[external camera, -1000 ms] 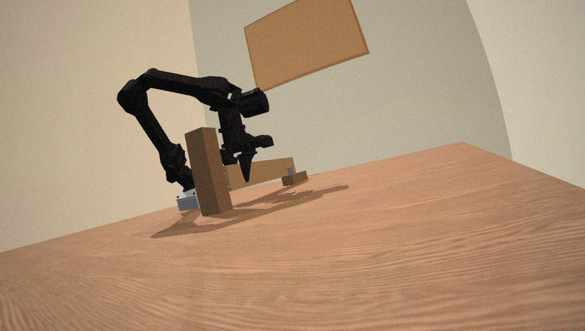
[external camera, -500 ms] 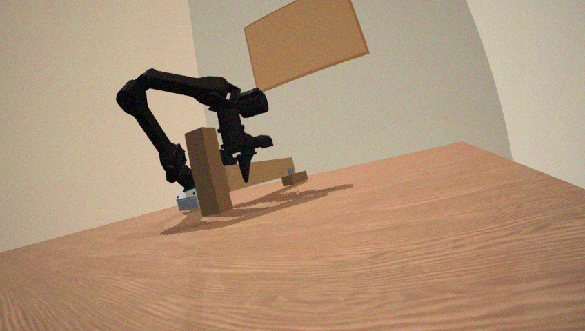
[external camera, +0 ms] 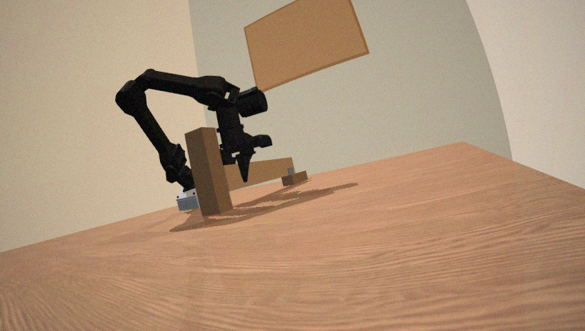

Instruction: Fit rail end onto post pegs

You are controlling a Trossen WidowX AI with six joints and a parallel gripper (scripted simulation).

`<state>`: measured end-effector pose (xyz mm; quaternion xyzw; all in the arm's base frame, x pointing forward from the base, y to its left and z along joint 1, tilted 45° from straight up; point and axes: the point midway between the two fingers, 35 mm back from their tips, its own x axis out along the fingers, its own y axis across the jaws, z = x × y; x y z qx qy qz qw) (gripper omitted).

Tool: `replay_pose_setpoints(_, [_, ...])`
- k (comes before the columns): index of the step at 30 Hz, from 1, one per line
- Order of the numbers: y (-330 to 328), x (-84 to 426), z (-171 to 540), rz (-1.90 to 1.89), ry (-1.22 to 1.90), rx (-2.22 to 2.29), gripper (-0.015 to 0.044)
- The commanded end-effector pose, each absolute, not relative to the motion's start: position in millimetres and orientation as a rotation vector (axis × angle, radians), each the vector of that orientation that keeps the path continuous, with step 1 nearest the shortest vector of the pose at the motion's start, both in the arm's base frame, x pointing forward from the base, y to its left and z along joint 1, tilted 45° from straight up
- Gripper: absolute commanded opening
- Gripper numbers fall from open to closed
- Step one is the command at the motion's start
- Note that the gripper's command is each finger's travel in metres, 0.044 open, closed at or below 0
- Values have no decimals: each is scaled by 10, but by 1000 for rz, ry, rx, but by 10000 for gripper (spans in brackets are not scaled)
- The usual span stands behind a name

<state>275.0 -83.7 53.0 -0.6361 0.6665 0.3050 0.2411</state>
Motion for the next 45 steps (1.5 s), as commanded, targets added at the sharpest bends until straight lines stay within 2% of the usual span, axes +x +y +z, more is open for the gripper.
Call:
replay_pose_setpoints(1, [-847,2752,549,838,1822,-1743,0])
replay_pose_setpoints(45, [-945,2762,645,837,1822,-1743,0])
